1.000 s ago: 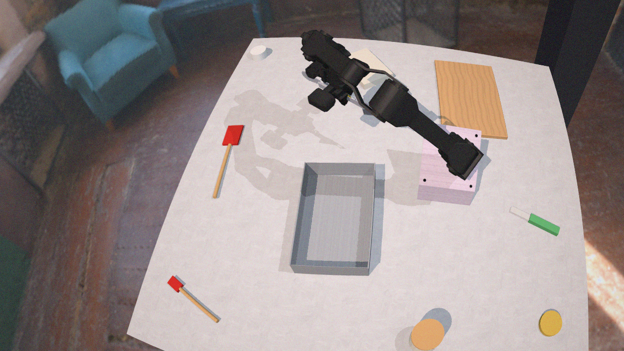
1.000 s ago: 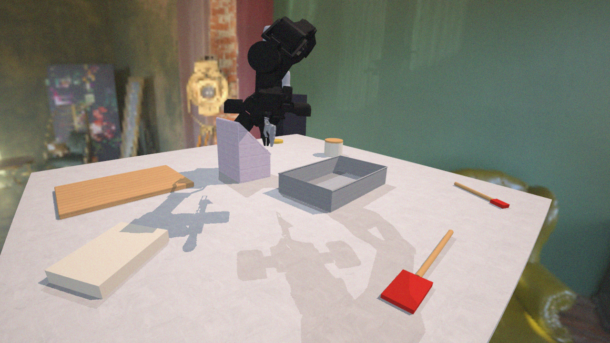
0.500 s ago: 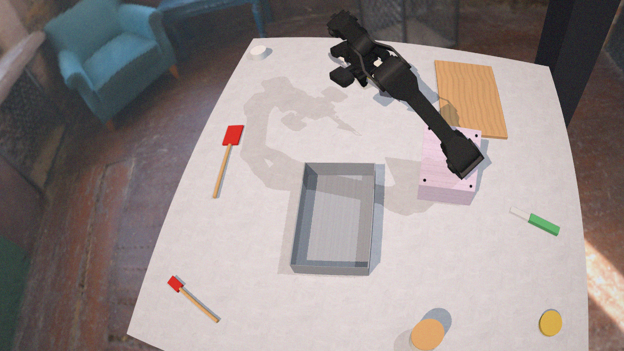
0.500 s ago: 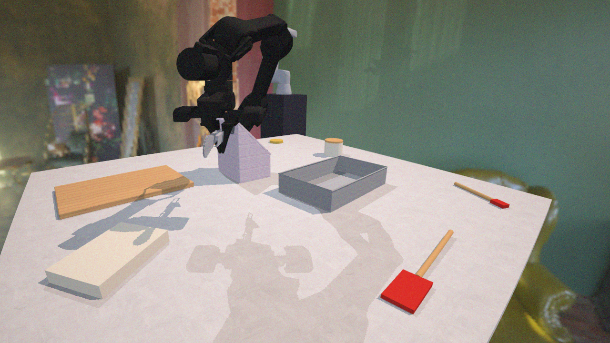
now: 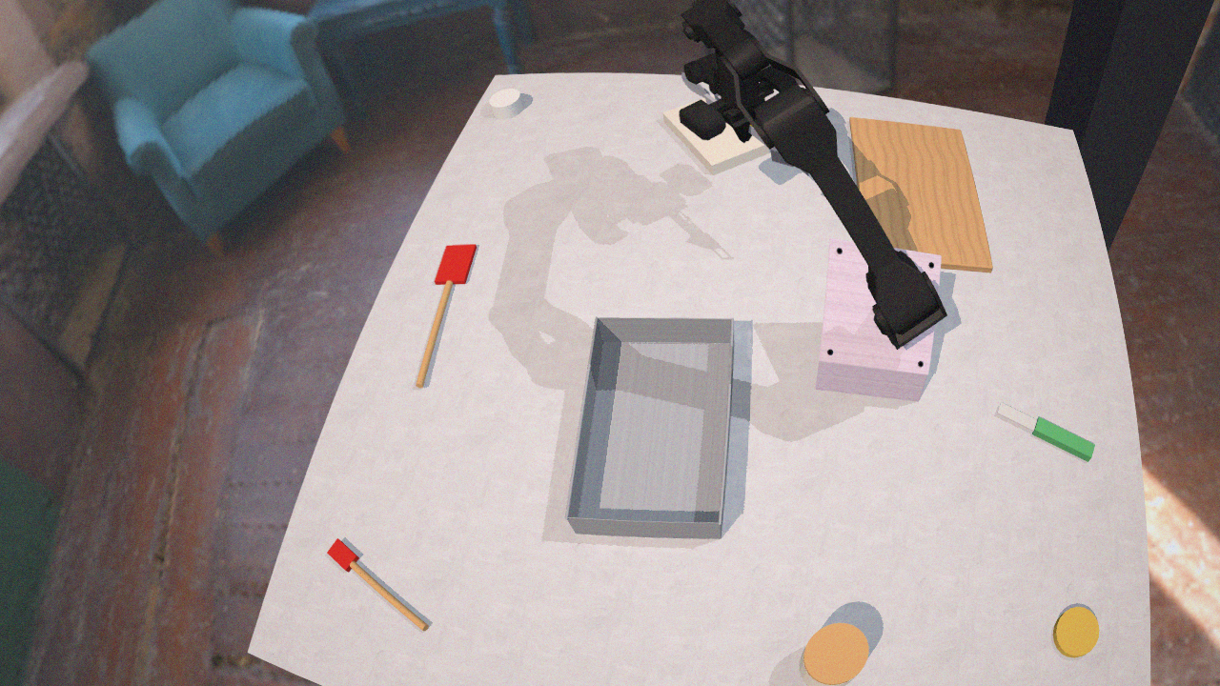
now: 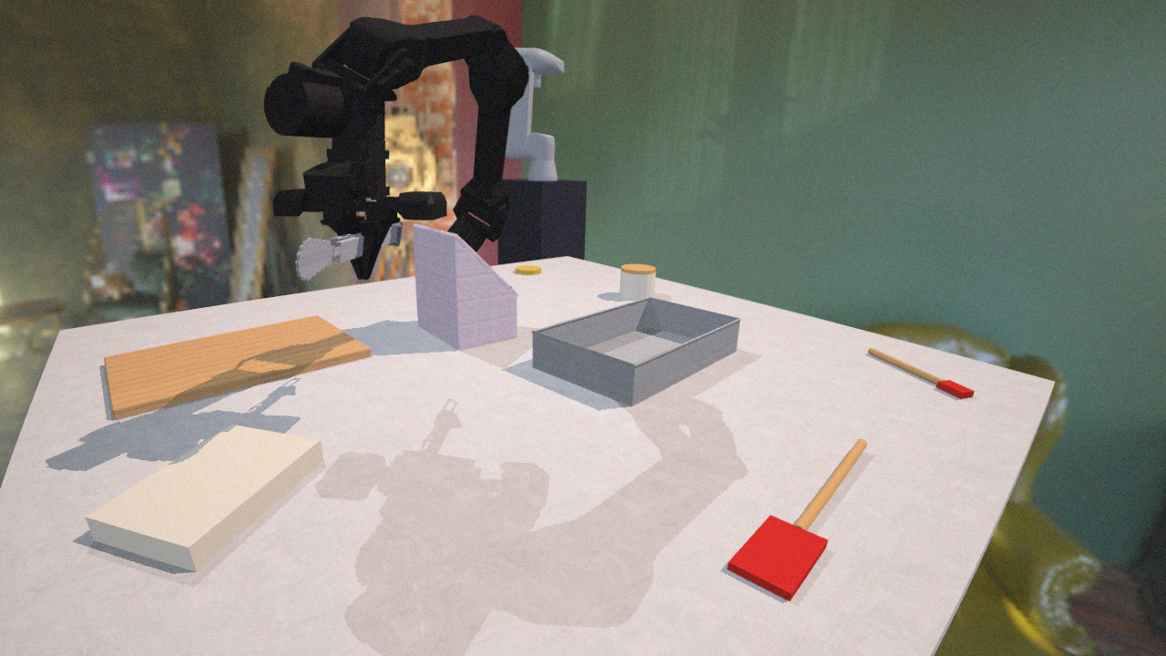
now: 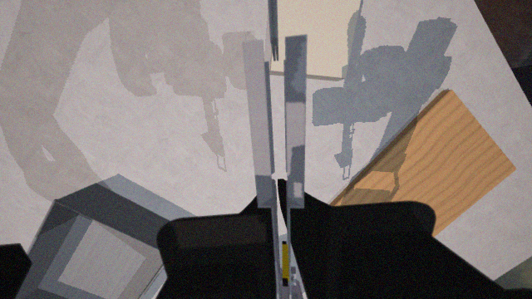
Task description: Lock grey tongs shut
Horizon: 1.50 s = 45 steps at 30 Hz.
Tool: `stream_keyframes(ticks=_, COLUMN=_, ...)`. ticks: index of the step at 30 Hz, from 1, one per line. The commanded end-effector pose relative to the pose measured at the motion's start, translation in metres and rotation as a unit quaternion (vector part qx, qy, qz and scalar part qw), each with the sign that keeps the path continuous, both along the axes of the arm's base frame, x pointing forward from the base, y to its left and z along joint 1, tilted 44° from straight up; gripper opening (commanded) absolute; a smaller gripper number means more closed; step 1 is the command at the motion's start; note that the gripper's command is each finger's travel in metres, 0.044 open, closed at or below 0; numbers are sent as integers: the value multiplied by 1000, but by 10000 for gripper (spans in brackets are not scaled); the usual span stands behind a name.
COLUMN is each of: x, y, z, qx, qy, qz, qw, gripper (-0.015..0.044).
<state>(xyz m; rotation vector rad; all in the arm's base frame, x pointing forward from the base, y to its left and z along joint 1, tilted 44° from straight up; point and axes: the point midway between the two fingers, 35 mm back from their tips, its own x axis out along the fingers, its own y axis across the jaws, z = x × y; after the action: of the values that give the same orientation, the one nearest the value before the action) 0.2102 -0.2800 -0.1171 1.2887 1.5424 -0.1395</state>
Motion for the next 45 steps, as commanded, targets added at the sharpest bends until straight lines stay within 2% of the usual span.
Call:
stream_keyframes(ticks=1, x=-25, y=-15, z=-9, qx=-3, qy=14, qz=-18, qw=1000, gripper=-150)
stream_keyframes(ticks=22, x=-176, y=-51, z=-57, qx=3, qy=102, qz=-109, qw=989, gripper=-150)
stream_keyframes(ticks=41, x=-312, y=-24, z=-94, qx=41, qy=169, qz=-180, qw=968, gripper=-150)
stream_keyframes(ticks=45, x=-322, y=-20, z=-97, qx=46, qy=173, qz=-185, qw=966, gripper=-150)
